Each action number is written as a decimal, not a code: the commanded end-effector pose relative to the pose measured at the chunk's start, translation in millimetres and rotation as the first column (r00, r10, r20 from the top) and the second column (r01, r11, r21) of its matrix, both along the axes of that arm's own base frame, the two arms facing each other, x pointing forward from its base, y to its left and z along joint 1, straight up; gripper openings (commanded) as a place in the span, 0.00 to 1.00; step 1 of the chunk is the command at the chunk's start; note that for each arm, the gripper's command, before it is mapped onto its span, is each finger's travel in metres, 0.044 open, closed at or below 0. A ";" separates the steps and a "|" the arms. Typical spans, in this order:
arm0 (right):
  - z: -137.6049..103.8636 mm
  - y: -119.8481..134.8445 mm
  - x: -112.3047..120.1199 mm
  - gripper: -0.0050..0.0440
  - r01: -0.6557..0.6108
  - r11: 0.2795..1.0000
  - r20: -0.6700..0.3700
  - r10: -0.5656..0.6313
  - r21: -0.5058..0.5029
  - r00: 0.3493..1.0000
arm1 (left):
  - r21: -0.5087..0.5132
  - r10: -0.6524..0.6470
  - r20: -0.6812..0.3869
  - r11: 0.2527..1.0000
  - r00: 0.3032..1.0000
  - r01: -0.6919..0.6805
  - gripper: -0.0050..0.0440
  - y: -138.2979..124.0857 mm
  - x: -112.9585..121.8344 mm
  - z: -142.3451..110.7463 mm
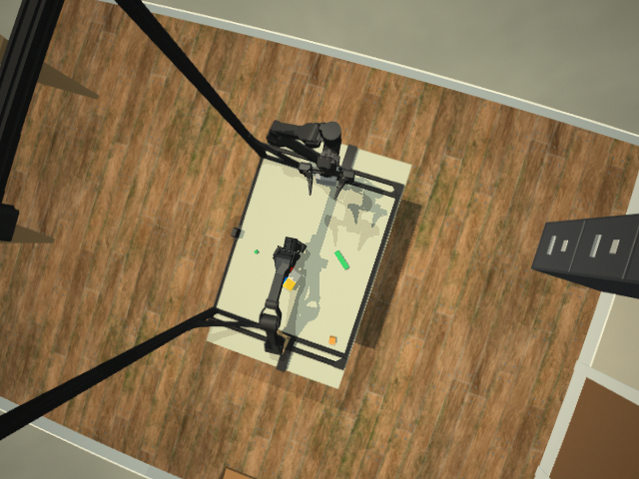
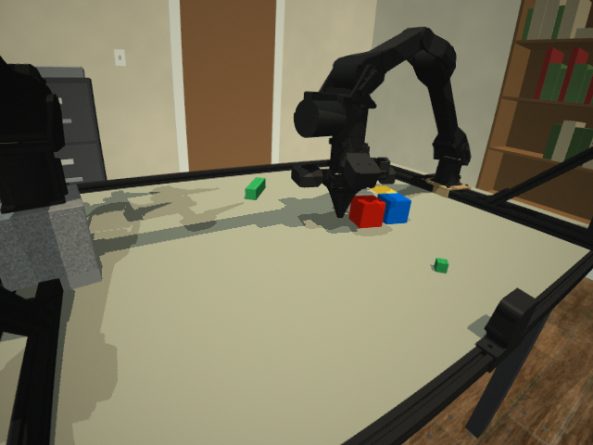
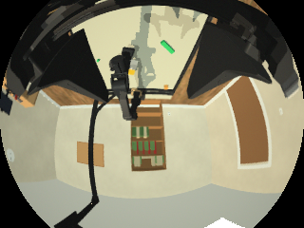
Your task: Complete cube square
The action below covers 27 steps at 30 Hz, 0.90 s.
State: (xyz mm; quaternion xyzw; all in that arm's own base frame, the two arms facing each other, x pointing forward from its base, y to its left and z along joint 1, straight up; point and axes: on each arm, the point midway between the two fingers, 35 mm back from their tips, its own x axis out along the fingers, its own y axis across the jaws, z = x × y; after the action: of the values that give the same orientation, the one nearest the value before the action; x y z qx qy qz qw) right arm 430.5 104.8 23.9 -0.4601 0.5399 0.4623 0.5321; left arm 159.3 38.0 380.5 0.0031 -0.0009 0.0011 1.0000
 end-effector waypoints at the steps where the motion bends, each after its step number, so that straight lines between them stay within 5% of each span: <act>1: 5.3 0.9 -2.4 0.10 0.006 1.000 0.010 -0.006 0.005 1.000 | -0.007 -0.002 -0.001 1.000 1.000 0.002 0.92 -0.3 -0.1 -0.3; 27: 5.3 3.1 -16.2 0.10 0.006 1.000 0.010 -0.006 0.005 1.000 | -0.007 -0.002 -0.001 1.000 1.000 0.002 0.92 -0.3 -0.1 -0.3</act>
State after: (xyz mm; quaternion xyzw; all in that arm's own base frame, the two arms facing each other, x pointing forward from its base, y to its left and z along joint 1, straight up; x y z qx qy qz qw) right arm 416.7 107.0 24.2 -0.4601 0.5399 0.4622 0.5322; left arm 159.3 38.0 380.5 0.0031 -0.0009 0.0011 1.0000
